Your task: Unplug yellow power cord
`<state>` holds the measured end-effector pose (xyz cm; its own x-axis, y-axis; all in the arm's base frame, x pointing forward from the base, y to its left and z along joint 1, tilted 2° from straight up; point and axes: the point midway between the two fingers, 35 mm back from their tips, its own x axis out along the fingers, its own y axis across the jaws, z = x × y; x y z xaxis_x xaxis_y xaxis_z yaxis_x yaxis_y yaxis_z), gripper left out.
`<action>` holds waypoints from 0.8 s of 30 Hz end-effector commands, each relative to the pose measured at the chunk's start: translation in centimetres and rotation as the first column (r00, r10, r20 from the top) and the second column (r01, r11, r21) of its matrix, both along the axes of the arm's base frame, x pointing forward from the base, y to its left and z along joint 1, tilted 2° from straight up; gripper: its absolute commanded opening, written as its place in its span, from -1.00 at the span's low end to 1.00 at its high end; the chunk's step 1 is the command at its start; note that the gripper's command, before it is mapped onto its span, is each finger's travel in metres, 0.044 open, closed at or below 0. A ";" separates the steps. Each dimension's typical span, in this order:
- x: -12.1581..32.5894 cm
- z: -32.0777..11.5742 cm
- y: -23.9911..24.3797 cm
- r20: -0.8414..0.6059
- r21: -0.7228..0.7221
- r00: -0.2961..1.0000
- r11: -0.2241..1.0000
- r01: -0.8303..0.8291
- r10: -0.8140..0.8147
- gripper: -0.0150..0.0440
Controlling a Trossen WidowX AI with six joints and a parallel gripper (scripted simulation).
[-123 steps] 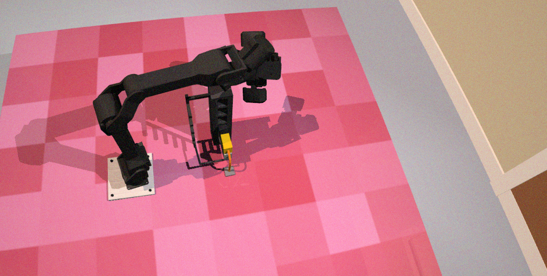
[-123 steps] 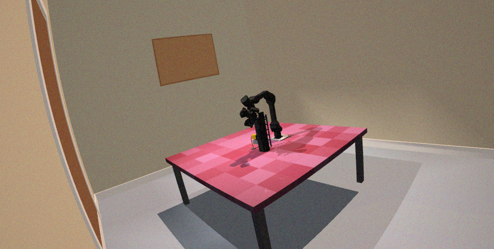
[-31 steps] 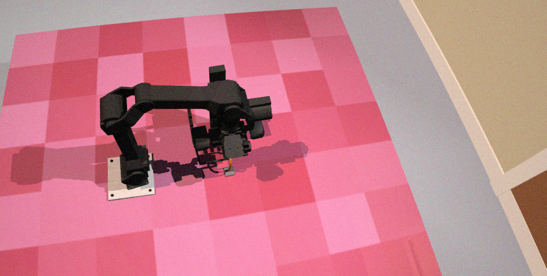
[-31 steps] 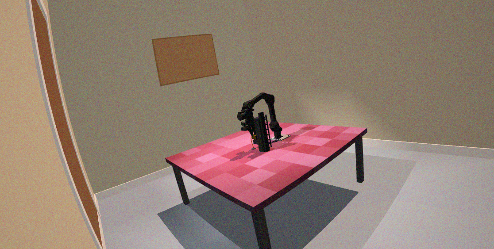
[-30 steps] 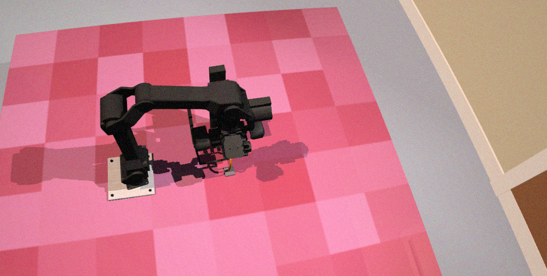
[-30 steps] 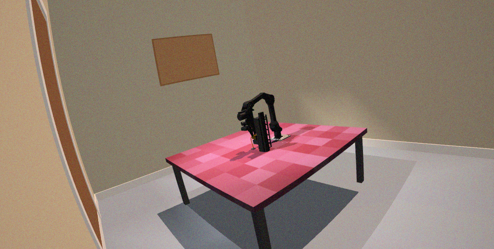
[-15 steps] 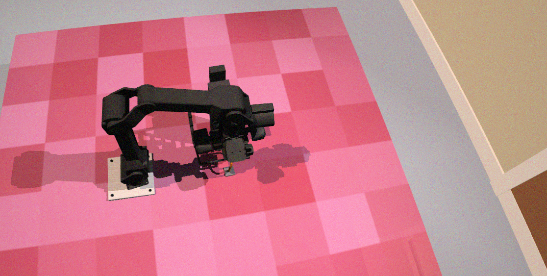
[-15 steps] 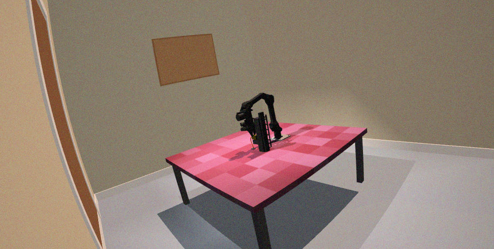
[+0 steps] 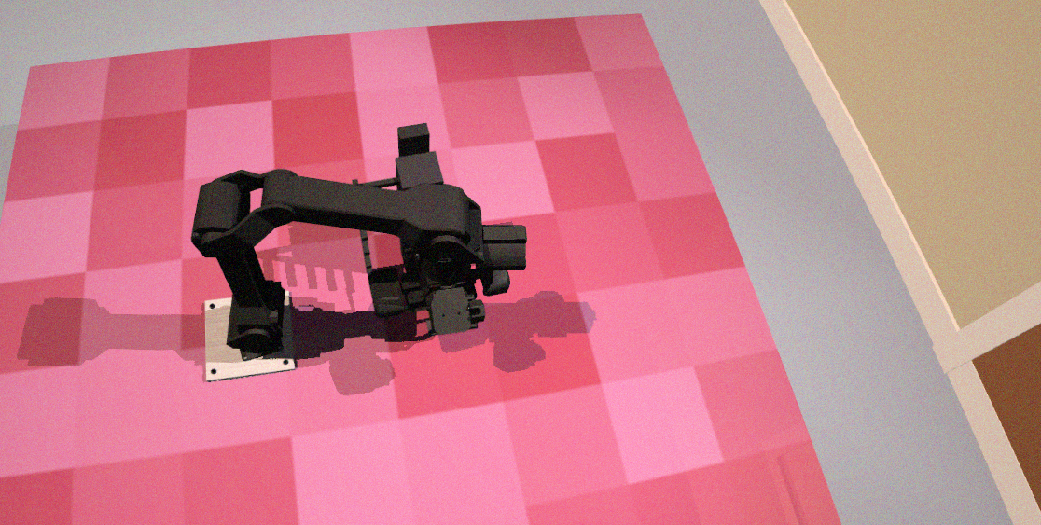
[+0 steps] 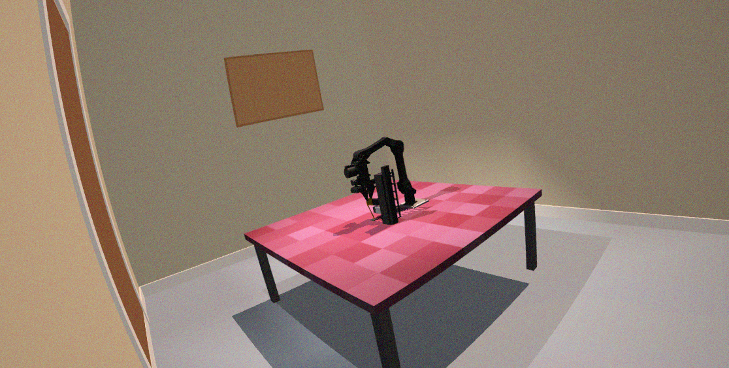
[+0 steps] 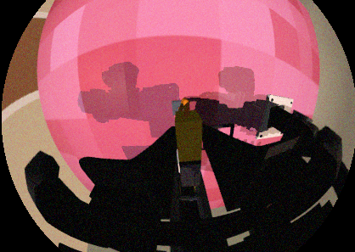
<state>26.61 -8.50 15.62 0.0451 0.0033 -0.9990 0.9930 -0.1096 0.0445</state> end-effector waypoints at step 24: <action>-0.7 1.2 -5.3 0.009 -0.018 1.000 1.000 0.001 -0.001 1.00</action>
